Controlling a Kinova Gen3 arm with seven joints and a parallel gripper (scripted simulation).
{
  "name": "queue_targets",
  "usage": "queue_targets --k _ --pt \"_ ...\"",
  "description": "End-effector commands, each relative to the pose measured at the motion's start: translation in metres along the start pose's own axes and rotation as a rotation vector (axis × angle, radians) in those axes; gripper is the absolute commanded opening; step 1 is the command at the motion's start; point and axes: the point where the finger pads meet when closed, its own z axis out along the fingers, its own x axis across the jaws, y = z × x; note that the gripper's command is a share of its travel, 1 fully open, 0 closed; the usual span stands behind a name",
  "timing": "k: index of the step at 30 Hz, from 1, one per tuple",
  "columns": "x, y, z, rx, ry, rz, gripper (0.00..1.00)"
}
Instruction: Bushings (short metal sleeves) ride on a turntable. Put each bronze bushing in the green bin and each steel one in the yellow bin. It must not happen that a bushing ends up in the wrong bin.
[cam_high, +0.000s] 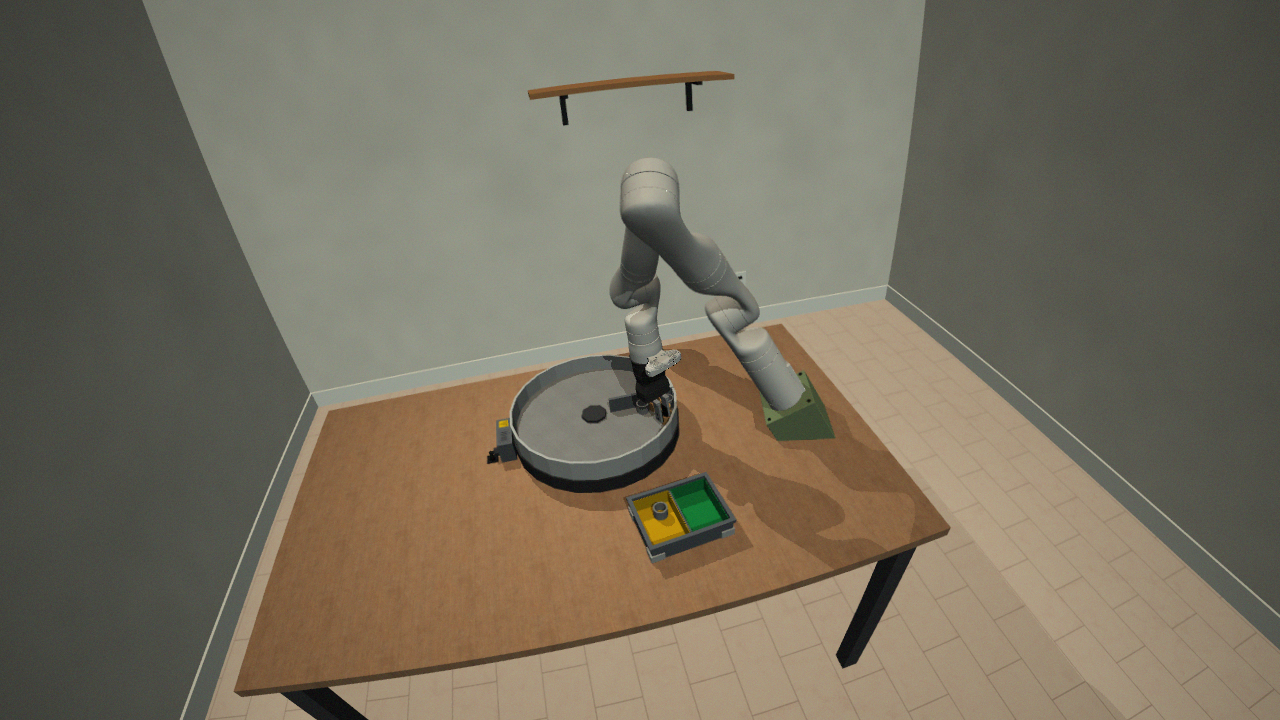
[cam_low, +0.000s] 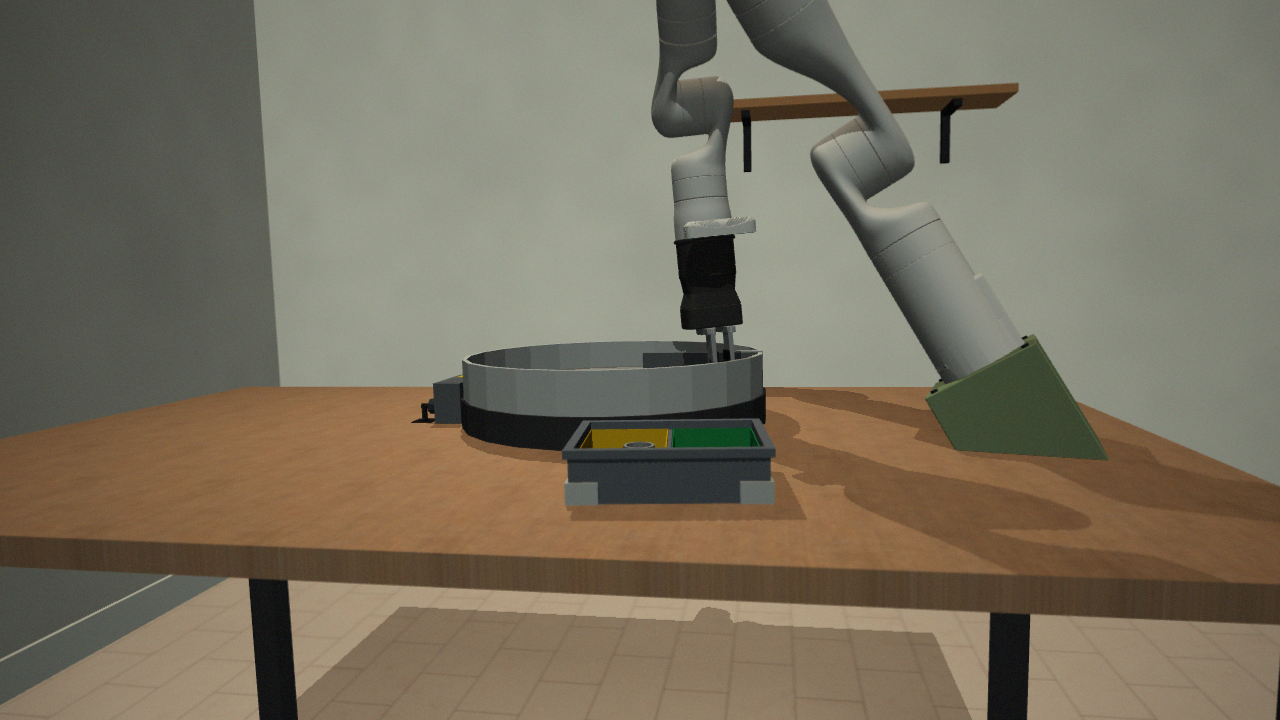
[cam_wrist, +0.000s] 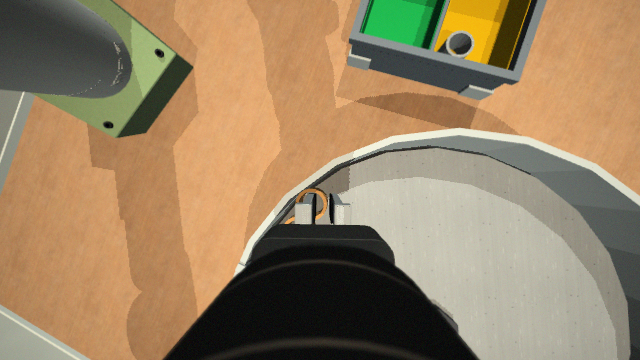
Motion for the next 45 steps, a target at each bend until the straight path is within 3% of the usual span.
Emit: queue_targets --k 1,24,25,29,32,33,37,42,43,45 --pt "-0.0011 0.0 0.0034 -0.023 0.051 0.011 0.4" --pt "-0.0007 0.0001 0.013 -0.033 0.07 0.013 0.4" --pt "-0.0002 0.0006 0.0128 0.001 0.004 0.006 0.4" --pt "-0.0006 0.0001 0.013 -0.033 0.07 0.013 0.4" --pt "-0.0006 0.0001 0.013 -0.033 0.07 0.013 0.4" --pt "-0.0001 0.0007 0.0128 0.002 0.005 0.007 0.4" --pt "-0.0005 0.0002 0.013 -0.033 0.07 0.013 0.4" --pt "-0.0005 0.0002 0.013 -0.033 0.07 0.013 0.4" --pt "0.0001 0.001 0.0127 0.011 -0.01 0.007 0.0" --pt "0.0001 0.001 0.0127 0.011 -0.01 0.007 0.0"
